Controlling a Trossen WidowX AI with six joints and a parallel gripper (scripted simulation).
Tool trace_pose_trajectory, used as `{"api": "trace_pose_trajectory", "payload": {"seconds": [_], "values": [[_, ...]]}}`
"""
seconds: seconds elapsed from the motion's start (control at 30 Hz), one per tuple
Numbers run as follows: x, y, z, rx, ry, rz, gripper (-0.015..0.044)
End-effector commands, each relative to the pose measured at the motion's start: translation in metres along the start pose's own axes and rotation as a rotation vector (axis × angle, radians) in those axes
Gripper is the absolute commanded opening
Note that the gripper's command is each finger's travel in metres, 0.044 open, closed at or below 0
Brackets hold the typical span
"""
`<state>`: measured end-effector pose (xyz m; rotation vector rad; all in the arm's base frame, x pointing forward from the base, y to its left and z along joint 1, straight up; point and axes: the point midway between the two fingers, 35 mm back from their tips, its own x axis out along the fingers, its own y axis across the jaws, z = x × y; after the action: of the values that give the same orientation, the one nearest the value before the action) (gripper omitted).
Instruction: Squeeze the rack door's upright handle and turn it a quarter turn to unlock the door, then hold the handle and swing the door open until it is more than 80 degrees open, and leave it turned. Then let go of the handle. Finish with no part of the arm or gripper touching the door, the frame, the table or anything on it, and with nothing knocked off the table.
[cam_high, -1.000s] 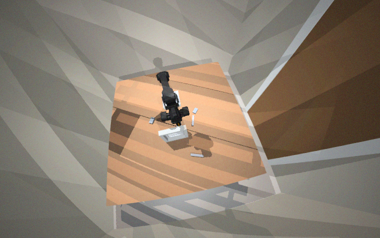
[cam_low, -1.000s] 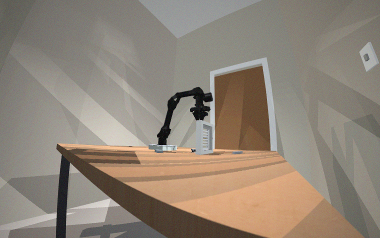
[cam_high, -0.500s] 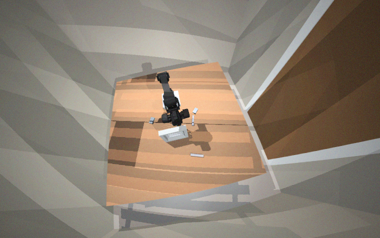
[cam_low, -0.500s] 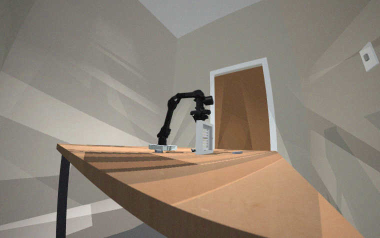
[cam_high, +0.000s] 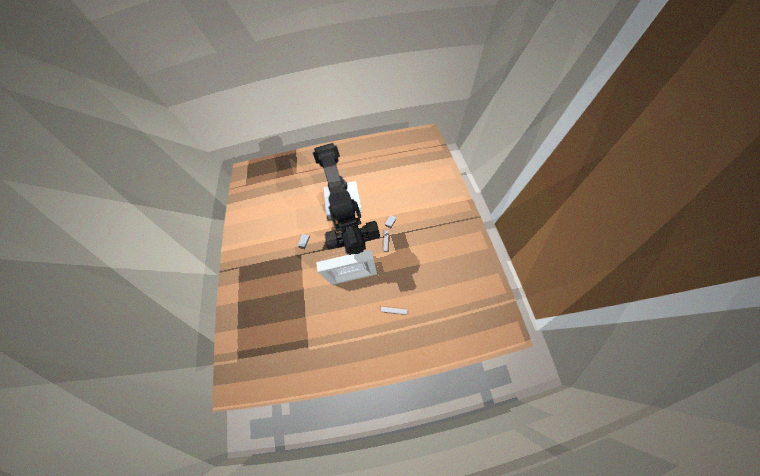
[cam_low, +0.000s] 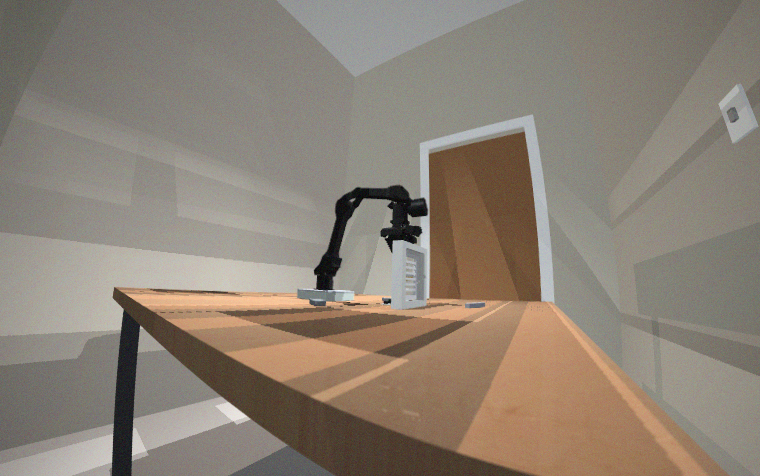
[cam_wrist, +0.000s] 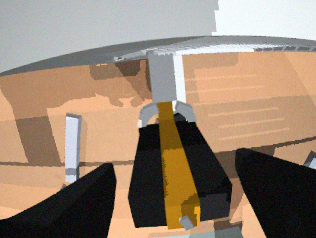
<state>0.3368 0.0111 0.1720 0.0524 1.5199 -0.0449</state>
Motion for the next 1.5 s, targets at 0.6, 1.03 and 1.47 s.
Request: {"api": "trace_pose_trajectory", "payload": {"seconds": [0.6, 1.03, 1.47], "values": [[0.017, 0.001, -0.001, 0.004, 0.012, 0.005, 0.0082], [0.017, 0.001, -0.001, 0.004, 0.012, 0.005, 0.0013], [0.017, 0.001, -0.001, -0.562, 0.011, 0.008, 0.0013]]}}
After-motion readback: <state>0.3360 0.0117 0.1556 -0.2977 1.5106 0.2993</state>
